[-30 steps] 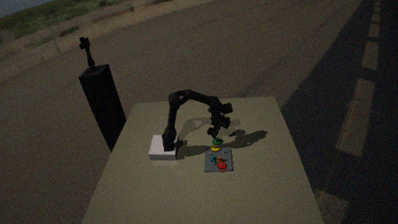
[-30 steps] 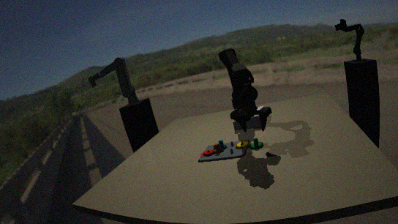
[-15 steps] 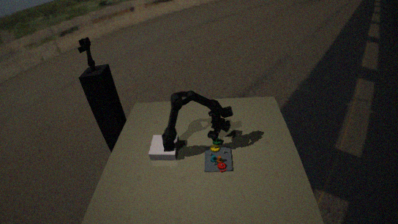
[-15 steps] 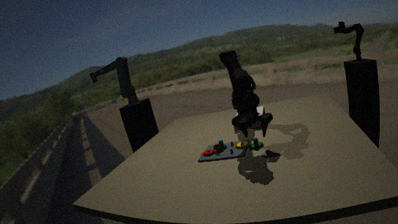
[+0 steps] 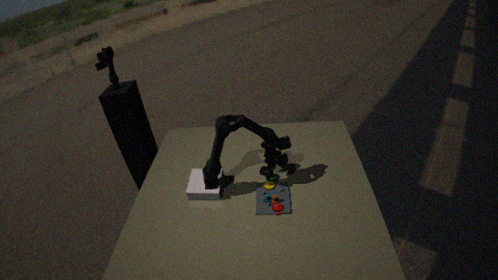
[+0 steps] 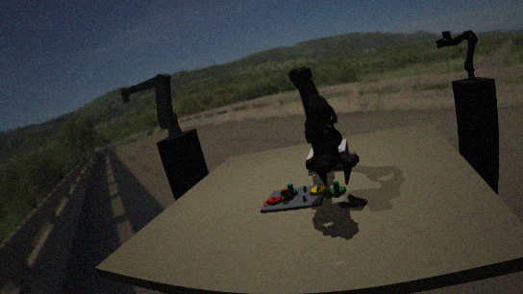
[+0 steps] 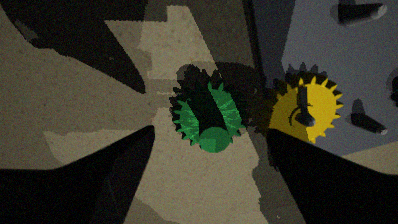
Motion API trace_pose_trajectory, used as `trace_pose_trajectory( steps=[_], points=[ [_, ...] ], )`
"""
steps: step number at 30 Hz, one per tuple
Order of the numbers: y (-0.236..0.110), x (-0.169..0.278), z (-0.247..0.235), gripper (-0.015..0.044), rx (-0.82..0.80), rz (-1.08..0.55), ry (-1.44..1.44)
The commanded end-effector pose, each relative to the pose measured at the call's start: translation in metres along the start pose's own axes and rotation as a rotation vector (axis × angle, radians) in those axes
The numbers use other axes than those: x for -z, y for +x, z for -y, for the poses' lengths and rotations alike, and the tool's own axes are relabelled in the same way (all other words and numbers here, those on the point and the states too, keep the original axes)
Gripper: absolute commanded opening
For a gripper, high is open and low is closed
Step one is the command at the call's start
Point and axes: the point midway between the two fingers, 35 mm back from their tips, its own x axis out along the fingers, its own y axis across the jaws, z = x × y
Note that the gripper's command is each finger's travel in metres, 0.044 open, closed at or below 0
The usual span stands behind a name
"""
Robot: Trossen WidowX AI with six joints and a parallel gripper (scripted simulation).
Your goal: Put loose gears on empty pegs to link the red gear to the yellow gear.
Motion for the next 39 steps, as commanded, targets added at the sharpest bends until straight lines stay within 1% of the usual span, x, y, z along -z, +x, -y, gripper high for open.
trace_pose_trajectory(
  steps=[1, 11, 18, 19, 25, 39],
  points=[
    [0.001, -0.001, 0.001, 0.0335, 0.004, 0.005, -0.001],
    [0.001, -0.001, 0.001, 0.0072, 0.004, 0.005, -0.001],
    [0.001, -0.001, 0.001, 0.0026, 0.004, 0.005, -0.001],
    [0.001, -0.001, 0.001, 0.0, 0.004, 0.005, -0.001],
    [-0.005, -0.003, 0.002, 0.0, 0.012, 0.027, 0.02],
    [-0.037, -0.008, -0.002, 0.0, 0.013, 0.031, 0.023]
  ],
)
